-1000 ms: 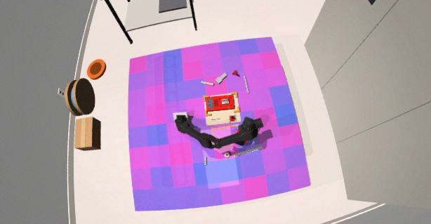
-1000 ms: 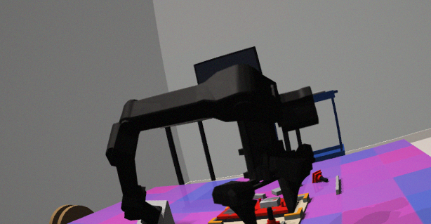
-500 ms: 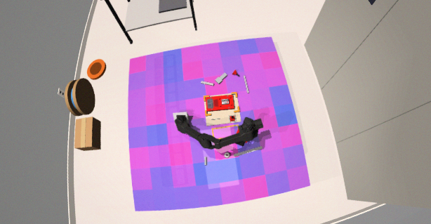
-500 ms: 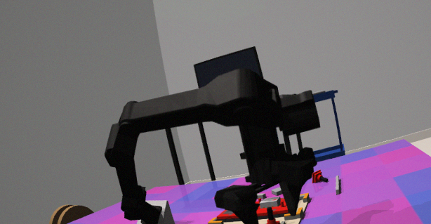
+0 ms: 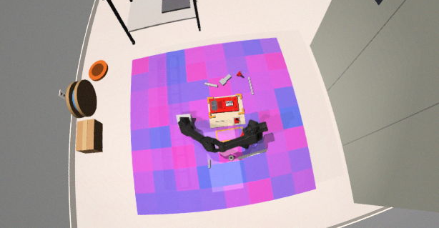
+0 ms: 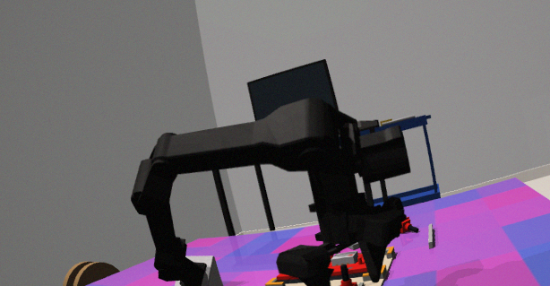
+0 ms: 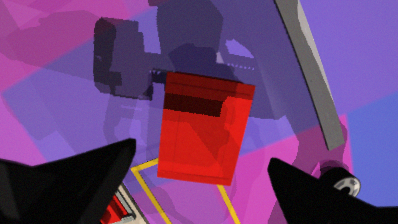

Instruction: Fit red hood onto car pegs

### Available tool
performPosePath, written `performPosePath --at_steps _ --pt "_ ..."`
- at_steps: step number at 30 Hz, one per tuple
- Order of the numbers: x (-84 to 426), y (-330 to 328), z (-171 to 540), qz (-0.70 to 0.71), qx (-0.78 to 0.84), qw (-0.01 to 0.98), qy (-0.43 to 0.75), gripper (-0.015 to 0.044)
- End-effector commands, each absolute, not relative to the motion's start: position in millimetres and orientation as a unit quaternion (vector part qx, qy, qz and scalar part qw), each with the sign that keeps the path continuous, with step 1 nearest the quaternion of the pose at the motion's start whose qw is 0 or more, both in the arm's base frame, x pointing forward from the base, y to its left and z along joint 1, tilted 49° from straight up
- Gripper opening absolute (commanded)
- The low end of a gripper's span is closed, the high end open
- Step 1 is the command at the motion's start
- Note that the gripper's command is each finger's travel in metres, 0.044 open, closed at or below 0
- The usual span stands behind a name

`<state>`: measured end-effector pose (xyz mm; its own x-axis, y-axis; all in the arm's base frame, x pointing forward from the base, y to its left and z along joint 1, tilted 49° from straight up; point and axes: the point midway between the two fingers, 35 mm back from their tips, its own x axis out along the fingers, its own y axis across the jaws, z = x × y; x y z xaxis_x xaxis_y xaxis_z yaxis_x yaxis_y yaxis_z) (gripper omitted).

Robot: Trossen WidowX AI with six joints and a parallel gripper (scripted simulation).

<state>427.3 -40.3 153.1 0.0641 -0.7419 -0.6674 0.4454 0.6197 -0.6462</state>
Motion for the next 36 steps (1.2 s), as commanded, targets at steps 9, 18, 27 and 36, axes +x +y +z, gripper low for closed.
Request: performPosePath --at_steps 9,18,27,36 --pt "427.7 -47.9 146.5 -0.415 -0.139 0.716 0.544 0.0440" --pt "428.0 -53.0 141.3 -0.415 -0.139 0.716 0.544 0.0440" --pt "428.0 -58.3 136.3 -0.415 -0.139 0.716 0.544 0.0440" --pt "427.9 -63.0 131.8 -0.415 -0.139 0.716 0.544 0.0440"
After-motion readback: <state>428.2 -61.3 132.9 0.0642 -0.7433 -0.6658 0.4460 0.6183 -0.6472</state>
